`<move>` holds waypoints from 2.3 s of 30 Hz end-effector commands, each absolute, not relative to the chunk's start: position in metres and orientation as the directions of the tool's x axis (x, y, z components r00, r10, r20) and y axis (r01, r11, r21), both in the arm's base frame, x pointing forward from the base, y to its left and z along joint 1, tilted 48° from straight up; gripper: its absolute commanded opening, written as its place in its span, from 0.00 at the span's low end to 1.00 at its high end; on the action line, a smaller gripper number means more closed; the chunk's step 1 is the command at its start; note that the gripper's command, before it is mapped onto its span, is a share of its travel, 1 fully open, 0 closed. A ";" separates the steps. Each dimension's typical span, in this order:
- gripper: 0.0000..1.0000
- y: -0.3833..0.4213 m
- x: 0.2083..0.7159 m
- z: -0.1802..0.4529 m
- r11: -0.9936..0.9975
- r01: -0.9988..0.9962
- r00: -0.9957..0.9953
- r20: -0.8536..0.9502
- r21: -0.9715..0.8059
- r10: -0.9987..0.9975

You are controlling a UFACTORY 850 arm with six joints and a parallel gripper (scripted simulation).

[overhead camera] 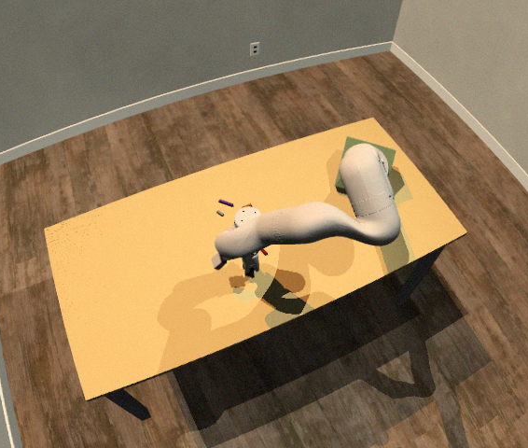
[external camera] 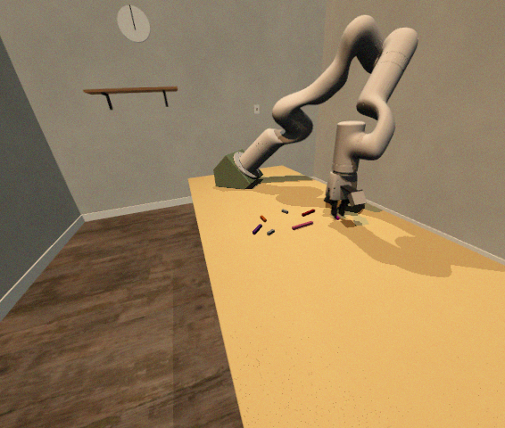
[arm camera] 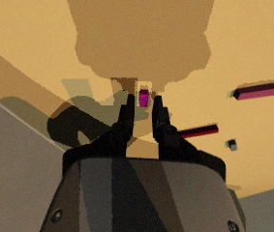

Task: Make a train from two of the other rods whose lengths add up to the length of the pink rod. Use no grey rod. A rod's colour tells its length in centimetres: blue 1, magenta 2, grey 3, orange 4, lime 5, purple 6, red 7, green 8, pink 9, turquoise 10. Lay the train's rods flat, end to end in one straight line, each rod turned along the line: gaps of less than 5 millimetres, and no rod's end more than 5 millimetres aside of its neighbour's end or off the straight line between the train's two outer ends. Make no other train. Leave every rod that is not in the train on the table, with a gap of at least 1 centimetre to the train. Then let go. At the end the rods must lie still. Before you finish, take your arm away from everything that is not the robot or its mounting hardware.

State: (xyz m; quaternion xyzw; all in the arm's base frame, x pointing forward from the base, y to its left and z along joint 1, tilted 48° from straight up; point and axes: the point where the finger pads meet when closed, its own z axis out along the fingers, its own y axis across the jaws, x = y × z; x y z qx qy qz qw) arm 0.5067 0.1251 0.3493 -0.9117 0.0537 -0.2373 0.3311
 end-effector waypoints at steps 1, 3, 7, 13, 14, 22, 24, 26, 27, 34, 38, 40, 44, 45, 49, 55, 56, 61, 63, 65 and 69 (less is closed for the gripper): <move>0.24 0.125 0.507 0.350 -0.775 0.060 0.881 0.398 -0.629 -0.255; 0.24 0.125 0.507 0.350 -0.775 0.060 0.881 0.398 -0.629 -0.255; 0.24 0.126 0.508 0.349 -0.775 0.060 0.881 0.398 -0.629 -0.255; 0.24 0.128 0.510 0.346 -0.775 0.060 0.881 0.398 -0.629 -0.255; 0.24 0.128 0.510 0.346 -0.775 0.060 0.881 0.398 -0.629 -0.255; 0.24 0.132 0.513 0.342 -0.775 0.060 0.881 0.398 -0.629 -0.255; 0.24 0.132 0.513 0.341 -0.775 0.060 0.881 0.398 -0.629 -0.255; 0.24 0.133 0.513 0.341 -0.775 0.060 0.881 0.398 -0.629 -0.255; 0.24 0.133 0.513 0.341 -0.775 0.060 0.881 0.398 -0.629 -0.255; 0.24 0.133 0.514 0.341 -0.775 0.060 0.881 0.398 -0.629 -0.255; 0.24 0.133 0.514 0.341 -0.775 0.060 0.881 0.398 -0.629 -0.255; 0.24 0.133 0.514 0.341 -0.775 0.060 0.881 0.398 -0.629 -0.255; 0.24 0.133 0.514 0.341 -0.775 0.060 0.881 0.398 -0.629 -0.255; 0.24 0.133 0.514 0.341 -0.775 0.060 0.881 0.398 -0.629 -0.255; 0.24 0.133 0.514 0.341 -0.775 0.060 0.881 0.398 -0.629 -0.255; 0.24 0.133 0.514 0.341 -0.775 0.060 0.881 0.398 -0.629 -0.255; 0.24 0.133 0.514 0.341 -0.775 0.060 0.881 0.398 -0.629 -0.255; 0.24 0.133 0.514 0.341 -0.775 0.060 0.881 0.398 -0.629 -0.255; 0.24 0.133 0.514 0.341 -0.775 0.060 0.881 0.398 -0.629 -0.255; 0.24 0.133 0.514 0.341 -0.775 0.060 0.881 0.398 -0.629 -0.255; 0.04 0.133 0.514 0.341 -0.775 0.060 0.881 0.398 -0.629 -0.255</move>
